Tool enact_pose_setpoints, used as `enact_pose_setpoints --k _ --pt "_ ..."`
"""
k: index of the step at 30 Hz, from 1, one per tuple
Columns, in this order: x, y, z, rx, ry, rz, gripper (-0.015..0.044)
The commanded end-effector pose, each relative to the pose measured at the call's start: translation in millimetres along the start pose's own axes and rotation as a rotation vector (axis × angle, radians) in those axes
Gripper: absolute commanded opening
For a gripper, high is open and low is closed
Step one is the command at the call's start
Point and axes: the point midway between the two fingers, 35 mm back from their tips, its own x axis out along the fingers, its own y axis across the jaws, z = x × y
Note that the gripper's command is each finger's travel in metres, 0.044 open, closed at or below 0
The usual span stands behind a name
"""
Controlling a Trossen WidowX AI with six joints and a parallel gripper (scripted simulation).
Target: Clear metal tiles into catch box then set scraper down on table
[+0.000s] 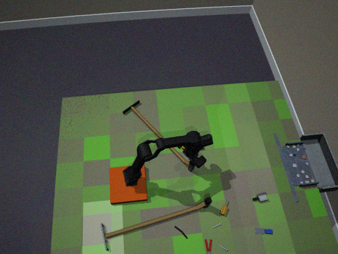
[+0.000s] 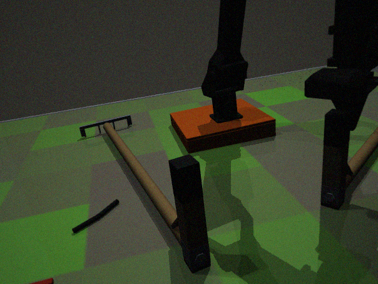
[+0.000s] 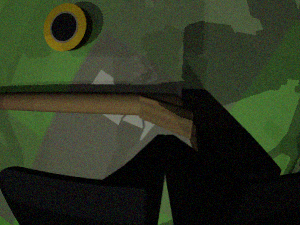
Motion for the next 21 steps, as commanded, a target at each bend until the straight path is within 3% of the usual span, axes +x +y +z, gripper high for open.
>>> enact_pose_setpoints --k 1,21 --pt "-13.8 -1.0 1.8 0.003 -0.001 -0.004 0.0" --pt "-70.2 2.3 -2.6 -0.002 -0.001 -0.004 0.0"
